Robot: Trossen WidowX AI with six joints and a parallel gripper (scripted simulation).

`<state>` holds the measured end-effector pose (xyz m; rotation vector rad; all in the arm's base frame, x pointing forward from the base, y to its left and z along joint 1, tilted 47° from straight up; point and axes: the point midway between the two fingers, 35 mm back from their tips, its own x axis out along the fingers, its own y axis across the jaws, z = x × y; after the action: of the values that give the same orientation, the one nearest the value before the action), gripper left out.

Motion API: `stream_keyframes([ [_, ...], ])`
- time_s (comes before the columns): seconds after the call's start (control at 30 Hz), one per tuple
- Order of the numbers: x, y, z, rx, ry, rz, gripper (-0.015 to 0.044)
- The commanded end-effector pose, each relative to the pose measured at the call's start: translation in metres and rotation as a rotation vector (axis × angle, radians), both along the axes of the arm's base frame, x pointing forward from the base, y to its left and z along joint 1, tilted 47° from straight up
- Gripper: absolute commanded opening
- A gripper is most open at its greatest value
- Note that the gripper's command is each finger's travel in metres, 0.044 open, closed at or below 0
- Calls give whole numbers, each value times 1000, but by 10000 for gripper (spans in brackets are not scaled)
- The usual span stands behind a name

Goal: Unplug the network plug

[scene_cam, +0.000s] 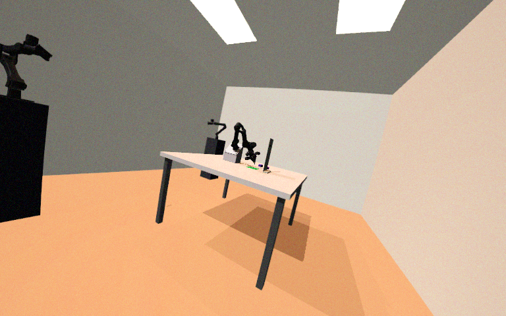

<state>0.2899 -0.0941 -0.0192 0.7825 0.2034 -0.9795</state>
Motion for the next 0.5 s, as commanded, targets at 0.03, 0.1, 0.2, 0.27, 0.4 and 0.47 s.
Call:
stream_keyframes([
  [0.03,0,-3,-3,0,4,5,0],
  [0.1,0,-4,-5,0,4,5,0],
  [0.2,0,-6,-6,1,4,5,0],
  [0.27,0,-7,-7,0,4,5,0],
  [0.4,0,-9,-10,0,4,5,0],
  [0.47,0,-11,-11,0,4,5,0],
])
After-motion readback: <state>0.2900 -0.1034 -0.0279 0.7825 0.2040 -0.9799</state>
